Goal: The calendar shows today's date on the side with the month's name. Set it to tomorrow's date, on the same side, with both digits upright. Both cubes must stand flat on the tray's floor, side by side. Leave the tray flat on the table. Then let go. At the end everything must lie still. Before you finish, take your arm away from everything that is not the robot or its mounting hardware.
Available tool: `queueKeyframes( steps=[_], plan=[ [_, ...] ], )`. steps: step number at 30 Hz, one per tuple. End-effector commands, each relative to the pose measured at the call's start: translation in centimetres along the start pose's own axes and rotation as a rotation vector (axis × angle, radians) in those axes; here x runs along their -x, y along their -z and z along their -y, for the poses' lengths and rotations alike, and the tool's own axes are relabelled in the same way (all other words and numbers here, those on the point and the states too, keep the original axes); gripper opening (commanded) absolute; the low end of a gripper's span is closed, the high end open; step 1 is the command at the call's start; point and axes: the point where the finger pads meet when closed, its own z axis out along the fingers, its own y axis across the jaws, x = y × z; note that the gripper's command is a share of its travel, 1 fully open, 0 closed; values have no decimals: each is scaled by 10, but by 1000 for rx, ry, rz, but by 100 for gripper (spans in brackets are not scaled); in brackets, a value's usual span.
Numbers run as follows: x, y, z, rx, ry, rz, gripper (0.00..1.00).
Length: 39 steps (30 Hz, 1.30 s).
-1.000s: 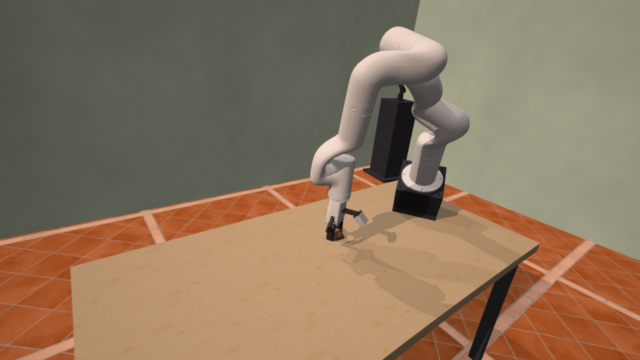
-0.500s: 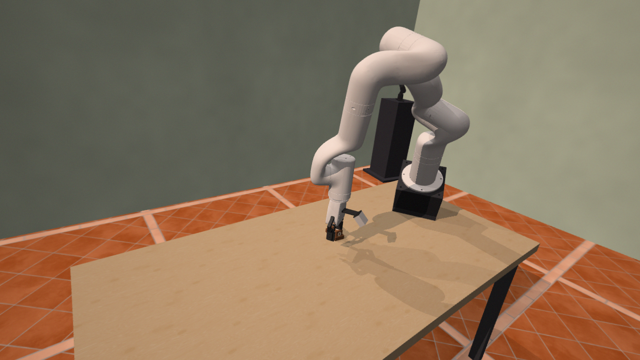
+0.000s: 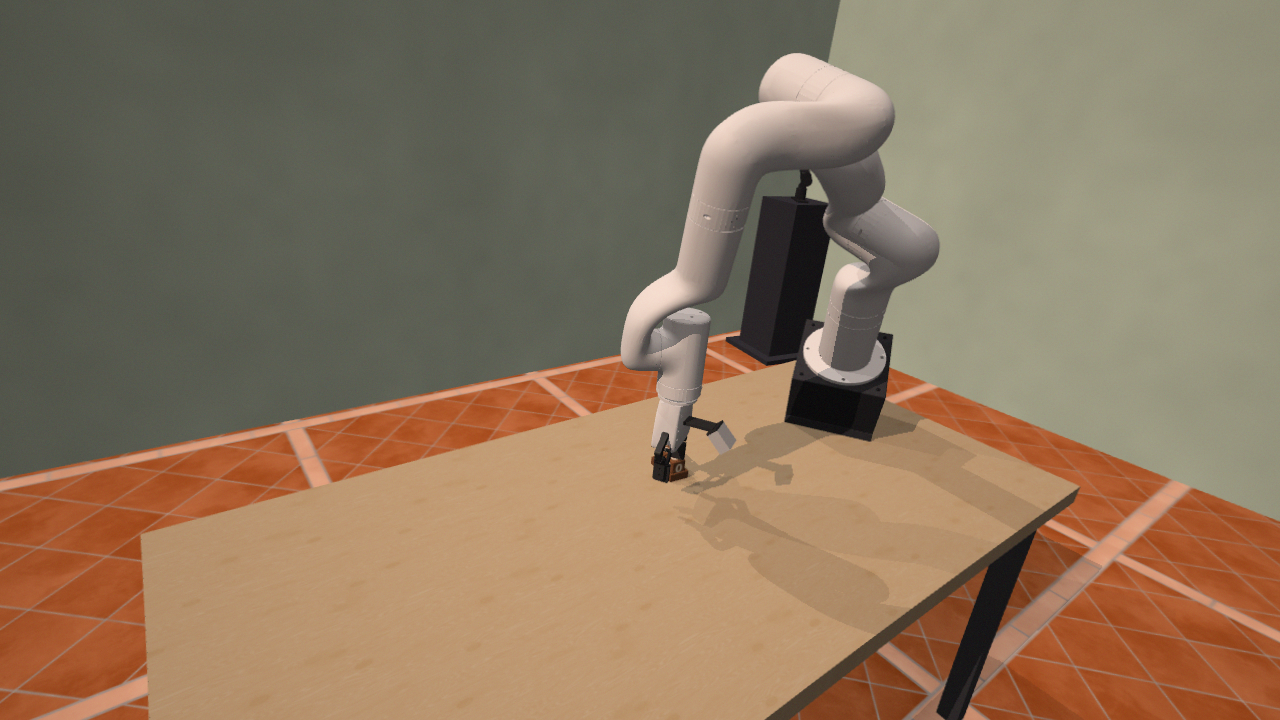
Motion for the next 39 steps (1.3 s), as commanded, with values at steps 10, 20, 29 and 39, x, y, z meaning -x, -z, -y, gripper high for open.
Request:
queueKeyframes(
  steps=[10,20,29,39],
  plan=[
    [0,0,-1,1,0,1,100],
    [3,0,1,1,-205,1,100],
    [14,0,10,1,-263,1,100],
    [19,0,14,1,-523,0,100]
  ],
)
